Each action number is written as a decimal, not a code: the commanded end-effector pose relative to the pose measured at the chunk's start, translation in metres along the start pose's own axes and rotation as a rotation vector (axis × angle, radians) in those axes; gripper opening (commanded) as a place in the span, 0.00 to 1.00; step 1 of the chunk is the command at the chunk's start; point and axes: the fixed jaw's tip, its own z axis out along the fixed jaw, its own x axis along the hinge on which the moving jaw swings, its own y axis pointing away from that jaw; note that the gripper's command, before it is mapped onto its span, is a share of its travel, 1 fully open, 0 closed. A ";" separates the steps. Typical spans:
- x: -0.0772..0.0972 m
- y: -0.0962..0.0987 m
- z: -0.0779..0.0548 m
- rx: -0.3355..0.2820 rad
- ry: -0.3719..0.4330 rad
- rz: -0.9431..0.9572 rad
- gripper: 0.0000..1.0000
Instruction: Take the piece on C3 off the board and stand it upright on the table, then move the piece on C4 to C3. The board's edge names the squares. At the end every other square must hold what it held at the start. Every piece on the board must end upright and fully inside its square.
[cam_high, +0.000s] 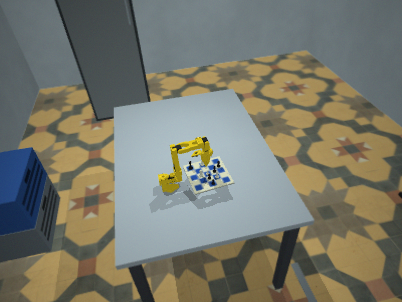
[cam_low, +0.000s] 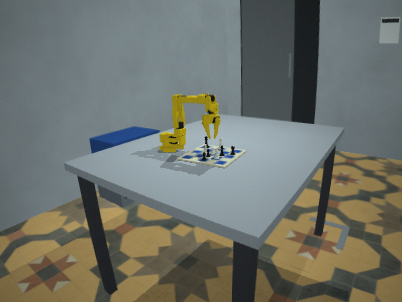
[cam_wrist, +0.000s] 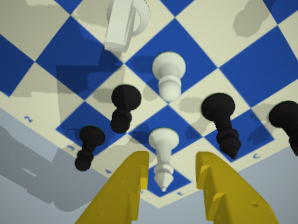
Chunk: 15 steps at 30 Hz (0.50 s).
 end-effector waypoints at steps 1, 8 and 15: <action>-0.002 -0.001 0.001 0.004 0.002 -0.007 0.09; -0.002 -0.001 0.003 0.004 0.002 -0.007 0.09; -0.002 -0.001 0.013 0.004 0.002 -0.007 0.09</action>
